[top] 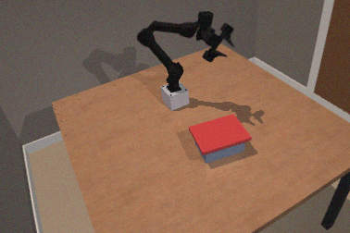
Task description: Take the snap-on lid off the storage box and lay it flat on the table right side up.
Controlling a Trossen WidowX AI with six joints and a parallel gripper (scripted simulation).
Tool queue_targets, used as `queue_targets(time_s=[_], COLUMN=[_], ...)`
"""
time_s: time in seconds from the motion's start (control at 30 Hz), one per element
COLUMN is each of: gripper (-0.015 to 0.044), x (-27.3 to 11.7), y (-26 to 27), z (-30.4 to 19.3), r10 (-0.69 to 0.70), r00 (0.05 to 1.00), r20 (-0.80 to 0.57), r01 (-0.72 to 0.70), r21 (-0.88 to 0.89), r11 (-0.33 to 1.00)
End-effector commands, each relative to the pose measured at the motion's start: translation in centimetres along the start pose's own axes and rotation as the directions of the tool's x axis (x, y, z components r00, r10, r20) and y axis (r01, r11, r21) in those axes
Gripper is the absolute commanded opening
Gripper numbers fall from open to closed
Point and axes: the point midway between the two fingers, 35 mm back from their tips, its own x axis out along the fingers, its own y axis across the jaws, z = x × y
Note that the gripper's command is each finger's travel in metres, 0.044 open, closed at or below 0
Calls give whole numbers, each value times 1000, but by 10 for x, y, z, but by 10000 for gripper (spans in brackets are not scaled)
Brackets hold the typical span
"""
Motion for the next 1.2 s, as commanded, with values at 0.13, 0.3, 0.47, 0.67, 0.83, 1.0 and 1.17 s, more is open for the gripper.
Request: queue_targets(time_s=[0.13, 0.3, 0.47, 0.67, 0.83, 1.0, 1.17], gripper=[235, 235, 235, 235, 235, 235, 235], x=[30, 30, 21, 21, 23, 28, 31], y=[-119, -169, -225, -225, -220, -241, -270], z=[-28, -37, -46, -46, -44, -61, -85], r10=[-301, -418, -542, -542, -533, -542, -543], r00=[950, 901, 824, 824, 832, 824, 823], r20=[-82, -117, -166, -166, -154, -166, -166], r01=[309, 414, 486, 486, 477, 486, 486], r21=[364, 525, 700, 700, 689, 700, 700], r11=[879, 743, 523, 523, 545, 523, 523])
